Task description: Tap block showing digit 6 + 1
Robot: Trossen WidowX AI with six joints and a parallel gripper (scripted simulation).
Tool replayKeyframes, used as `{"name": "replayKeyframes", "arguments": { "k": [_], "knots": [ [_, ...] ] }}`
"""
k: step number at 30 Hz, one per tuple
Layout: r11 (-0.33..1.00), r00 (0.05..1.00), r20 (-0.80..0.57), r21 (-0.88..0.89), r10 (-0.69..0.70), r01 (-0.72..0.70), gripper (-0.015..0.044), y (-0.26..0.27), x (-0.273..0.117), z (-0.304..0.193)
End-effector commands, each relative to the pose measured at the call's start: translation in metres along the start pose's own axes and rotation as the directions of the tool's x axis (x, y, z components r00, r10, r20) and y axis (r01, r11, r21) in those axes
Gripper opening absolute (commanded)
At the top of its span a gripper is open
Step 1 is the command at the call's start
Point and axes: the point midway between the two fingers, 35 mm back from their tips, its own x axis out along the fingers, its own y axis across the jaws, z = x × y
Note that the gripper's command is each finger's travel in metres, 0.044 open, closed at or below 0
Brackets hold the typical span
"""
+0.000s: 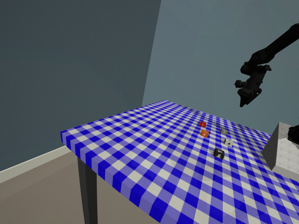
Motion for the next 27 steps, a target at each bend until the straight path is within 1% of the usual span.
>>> {"name": "replayKeyframes", "arguments": {
  "k": [1, 2, 4, 27],
  "knots": [
    [0.922, 0.988, -0.053, -0.356, 0.146, -0.155, 0.04, 0.067, 0.023, 0.021],
    [0.893, 0.983, -0.066, -0.413, 0.17, -0.182, 0.04, 0.079, 0.027, 0.023],
    [0.873, 0.98, -0.074, -0.446, 0.185, -0.198, 0.04, 0.087, 0.029, 0.025],
    [0.873, 0.98, -0.074, -0.446, 0.185, -0.198, 0.04, 0.087, 0.029, 0.025]
  ]
}}
